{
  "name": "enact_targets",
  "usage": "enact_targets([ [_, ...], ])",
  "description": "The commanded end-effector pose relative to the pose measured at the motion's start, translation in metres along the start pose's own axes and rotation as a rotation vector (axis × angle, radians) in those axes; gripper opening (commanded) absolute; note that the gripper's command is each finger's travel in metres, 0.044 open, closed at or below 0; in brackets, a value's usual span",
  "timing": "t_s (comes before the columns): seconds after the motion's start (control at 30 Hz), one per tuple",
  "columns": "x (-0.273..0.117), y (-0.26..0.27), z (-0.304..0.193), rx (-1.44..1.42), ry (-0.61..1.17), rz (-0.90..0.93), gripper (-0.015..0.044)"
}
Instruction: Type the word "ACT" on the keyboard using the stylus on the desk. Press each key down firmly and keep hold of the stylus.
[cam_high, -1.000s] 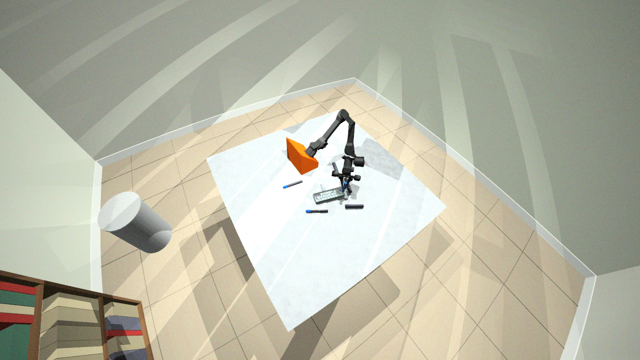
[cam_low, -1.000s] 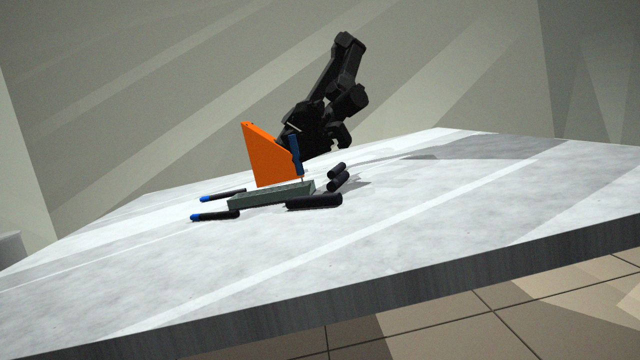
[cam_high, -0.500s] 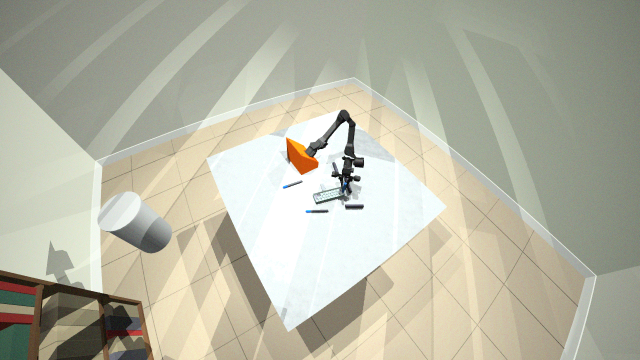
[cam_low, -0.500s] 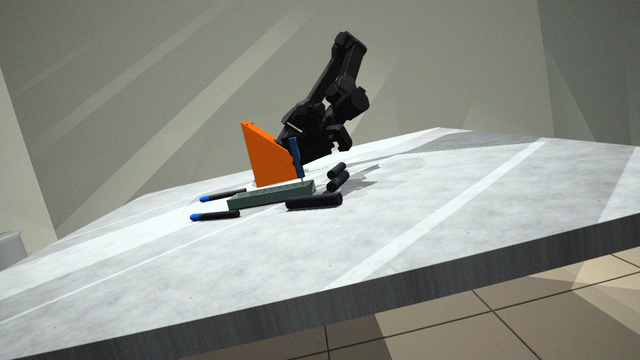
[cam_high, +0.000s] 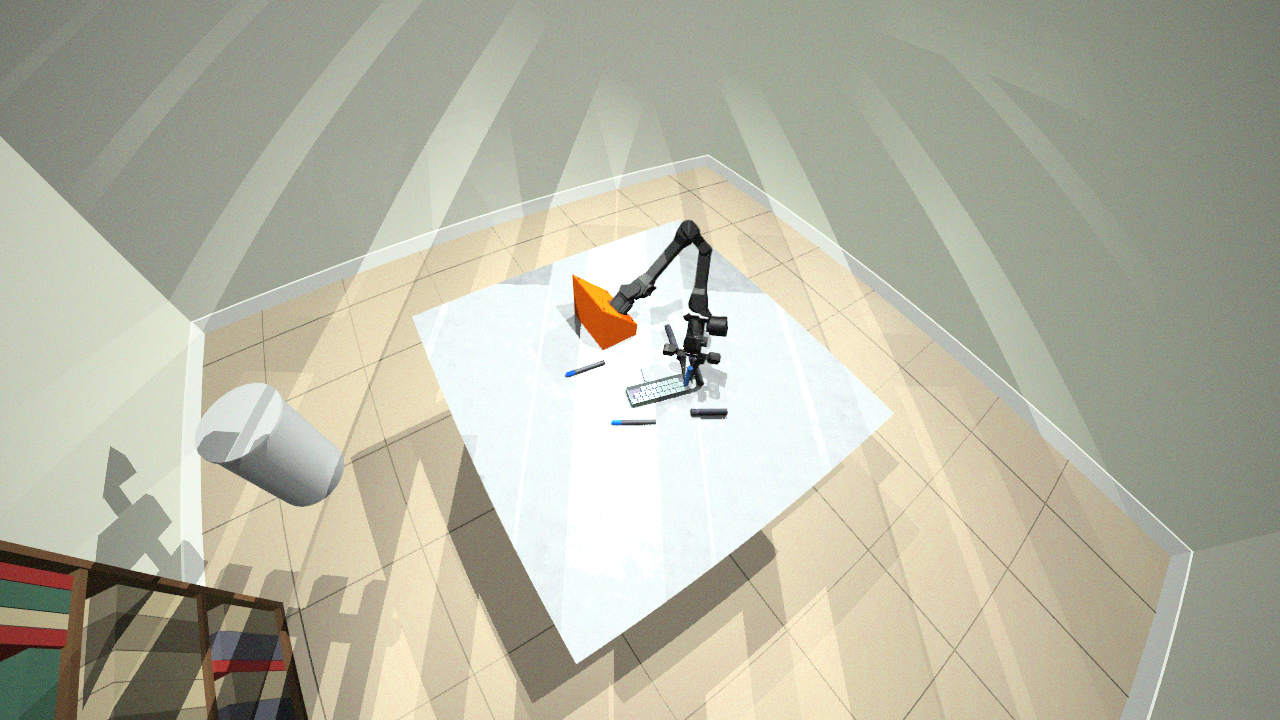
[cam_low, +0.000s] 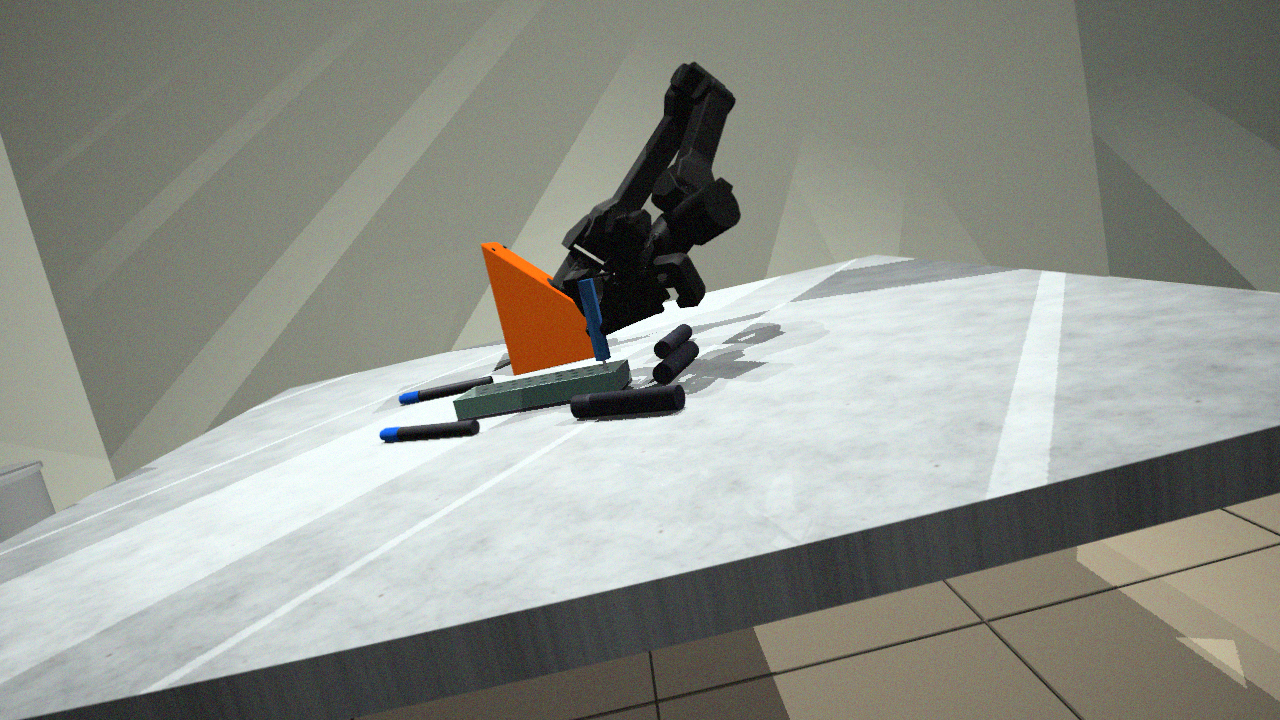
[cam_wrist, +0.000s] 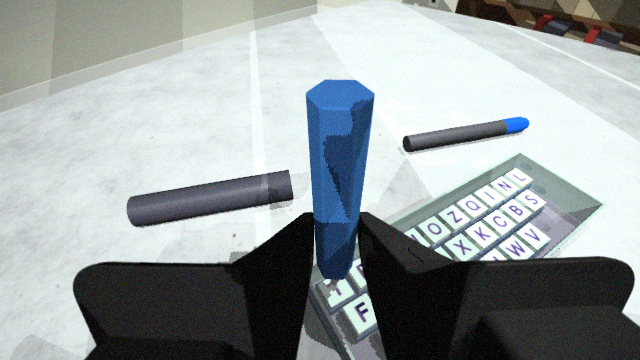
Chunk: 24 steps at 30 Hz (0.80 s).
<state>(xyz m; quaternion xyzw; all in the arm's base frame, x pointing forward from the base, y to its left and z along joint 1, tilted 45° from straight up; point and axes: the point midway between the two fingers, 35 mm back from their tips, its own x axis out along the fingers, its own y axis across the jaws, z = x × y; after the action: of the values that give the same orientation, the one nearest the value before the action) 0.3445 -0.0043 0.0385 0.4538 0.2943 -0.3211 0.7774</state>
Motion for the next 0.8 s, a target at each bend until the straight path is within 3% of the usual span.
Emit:
enact_targets([
  [0.0,0.001,-0.001,0.000,0.004,-0.004,-0.005,0.0081],
  [0.77,-0.016,-0.001,0.036,0.002,-0.005,-0.006,0.0081],
])
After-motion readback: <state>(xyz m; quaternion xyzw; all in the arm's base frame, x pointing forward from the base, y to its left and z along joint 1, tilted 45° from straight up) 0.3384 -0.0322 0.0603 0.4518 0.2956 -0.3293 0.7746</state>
